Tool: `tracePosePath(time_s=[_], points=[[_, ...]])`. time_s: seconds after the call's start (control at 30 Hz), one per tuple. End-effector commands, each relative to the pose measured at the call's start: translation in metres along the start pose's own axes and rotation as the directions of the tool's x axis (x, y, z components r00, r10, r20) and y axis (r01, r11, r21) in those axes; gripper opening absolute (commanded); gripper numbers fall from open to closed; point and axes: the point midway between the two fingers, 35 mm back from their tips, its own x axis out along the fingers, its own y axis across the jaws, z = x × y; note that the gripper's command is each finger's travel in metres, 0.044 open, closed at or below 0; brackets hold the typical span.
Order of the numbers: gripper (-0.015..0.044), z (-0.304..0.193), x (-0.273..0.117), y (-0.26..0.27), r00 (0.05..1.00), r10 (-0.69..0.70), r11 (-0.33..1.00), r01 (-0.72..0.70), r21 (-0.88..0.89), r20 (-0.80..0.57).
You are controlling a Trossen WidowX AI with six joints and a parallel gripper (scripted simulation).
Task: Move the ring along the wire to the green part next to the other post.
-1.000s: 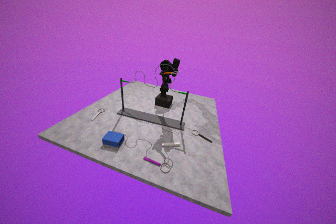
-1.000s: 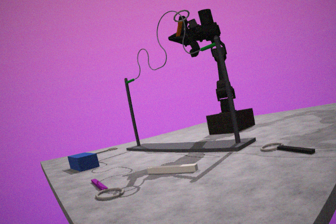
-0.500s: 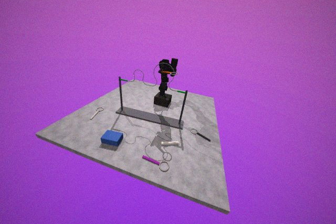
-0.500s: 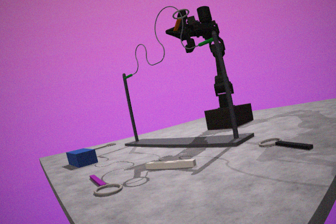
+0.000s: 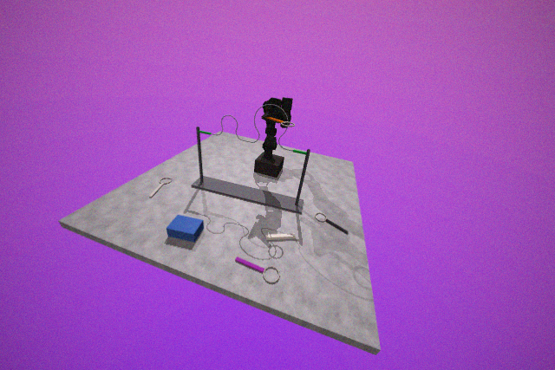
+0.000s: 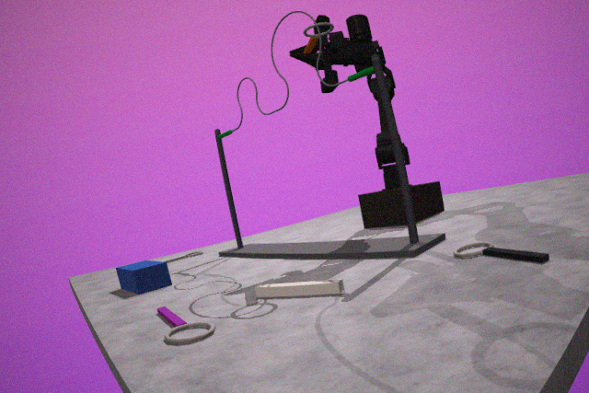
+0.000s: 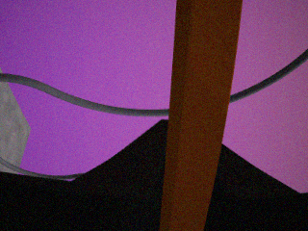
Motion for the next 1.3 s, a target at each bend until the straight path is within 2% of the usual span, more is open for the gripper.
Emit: tracePosePath(time_s=[0.0, 1.27], points=[[-0.015, 0.0, 0.0, 0.001, 1.0, -0.021, 0.999, 0.022, -0.049, 0.008], [-0.015, 0.003, 0.0, -0.012, 0.979, -0.188, 0.909, 0.205, -0.362, 0.083]])
